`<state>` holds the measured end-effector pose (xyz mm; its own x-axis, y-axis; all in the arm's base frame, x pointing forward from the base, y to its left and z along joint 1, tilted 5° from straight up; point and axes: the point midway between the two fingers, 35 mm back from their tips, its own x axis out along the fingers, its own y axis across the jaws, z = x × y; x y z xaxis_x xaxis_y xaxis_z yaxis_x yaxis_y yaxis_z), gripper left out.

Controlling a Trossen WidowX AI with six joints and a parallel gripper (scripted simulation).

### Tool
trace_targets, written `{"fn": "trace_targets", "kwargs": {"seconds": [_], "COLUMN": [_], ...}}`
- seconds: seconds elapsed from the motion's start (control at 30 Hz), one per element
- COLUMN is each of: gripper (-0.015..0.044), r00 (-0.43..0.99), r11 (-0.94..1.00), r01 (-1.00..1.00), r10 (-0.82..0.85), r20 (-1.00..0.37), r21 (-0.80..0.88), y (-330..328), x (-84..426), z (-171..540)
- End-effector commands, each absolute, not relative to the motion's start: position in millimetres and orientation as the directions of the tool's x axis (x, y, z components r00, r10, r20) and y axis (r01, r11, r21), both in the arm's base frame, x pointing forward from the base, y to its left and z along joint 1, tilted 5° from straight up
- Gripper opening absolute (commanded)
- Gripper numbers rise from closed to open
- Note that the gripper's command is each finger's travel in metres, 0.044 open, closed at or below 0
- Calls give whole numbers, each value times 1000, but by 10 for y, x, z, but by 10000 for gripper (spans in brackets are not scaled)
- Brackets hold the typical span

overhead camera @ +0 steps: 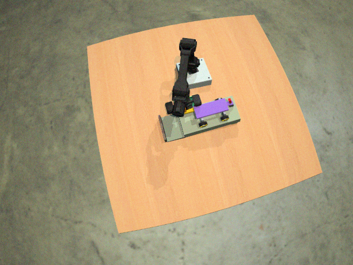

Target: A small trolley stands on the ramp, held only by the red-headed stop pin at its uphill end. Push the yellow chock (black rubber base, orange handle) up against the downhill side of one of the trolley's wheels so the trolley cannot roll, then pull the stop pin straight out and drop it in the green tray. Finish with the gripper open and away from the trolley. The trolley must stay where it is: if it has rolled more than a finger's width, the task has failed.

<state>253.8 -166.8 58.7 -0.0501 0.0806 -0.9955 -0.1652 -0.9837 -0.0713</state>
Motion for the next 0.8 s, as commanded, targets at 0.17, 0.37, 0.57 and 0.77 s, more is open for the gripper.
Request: {"fn": "trace_targets", "kwargs": {"seconds": [0.17,0.37,0.57,0.77], "gripper": [52,190,190,190], "r00": [-50,-50,-51,-51], "r11": [-984,-984,-983,-983], "r01": [-164,-164,-166,-167], "r10": [81,81,86,89], "r20": [-995,-995,-995,-995], "r21": [-72,-72,-77,-79], "y": [-1669,-1669,-1685,-1705], "x": [2539,2539,2543,2547], "z": [586,586,738,962]}}
